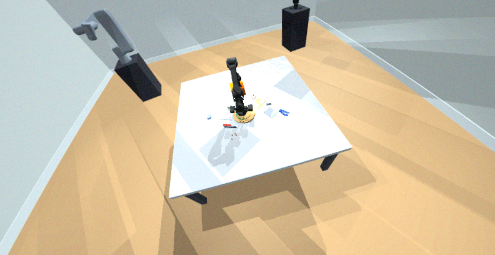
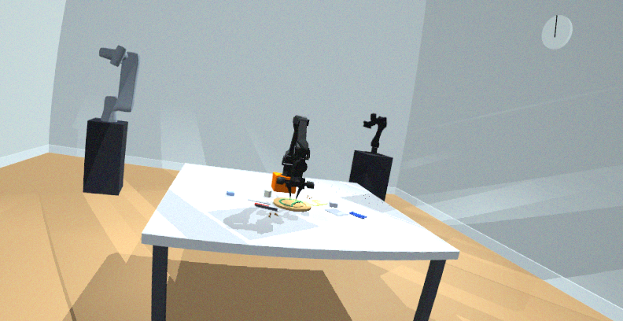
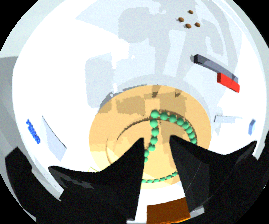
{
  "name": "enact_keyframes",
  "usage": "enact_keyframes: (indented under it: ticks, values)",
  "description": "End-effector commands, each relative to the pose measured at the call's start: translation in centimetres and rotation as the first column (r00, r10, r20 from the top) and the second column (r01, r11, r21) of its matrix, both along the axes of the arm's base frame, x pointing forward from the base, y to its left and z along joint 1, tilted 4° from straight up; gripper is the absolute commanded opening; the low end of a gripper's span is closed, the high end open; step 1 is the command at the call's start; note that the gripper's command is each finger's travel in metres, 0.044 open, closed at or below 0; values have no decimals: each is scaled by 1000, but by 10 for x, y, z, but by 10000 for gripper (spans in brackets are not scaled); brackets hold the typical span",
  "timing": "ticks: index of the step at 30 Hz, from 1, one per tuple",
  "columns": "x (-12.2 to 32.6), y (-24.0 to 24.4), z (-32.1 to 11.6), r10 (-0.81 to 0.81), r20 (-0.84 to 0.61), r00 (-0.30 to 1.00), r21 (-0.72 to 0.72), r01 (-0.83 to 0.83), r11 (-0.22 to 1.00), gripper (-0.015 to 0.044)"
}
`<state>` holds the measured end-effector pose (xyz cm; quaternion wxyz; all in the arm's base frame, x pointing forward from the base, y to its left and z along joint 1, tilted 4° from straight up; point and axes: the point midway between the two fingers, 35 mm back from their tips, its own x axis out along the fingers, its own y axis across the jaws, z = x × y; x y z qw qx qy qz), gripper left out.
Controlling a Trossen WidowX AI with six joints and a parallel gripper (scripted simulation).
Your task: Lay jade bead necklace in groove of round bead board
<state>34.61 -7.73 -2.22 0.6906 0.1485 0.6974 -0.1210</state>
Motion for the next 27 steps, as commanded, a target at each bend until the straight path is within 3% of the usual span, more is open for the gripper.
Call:
enact_keyframes:
  ticks: [1,27]
  values:
    - [0,0,-1,0,1,1000,0,0,1000,120]
    - [-5,2,-32,6,-17,1000,1,-6,1000,120]
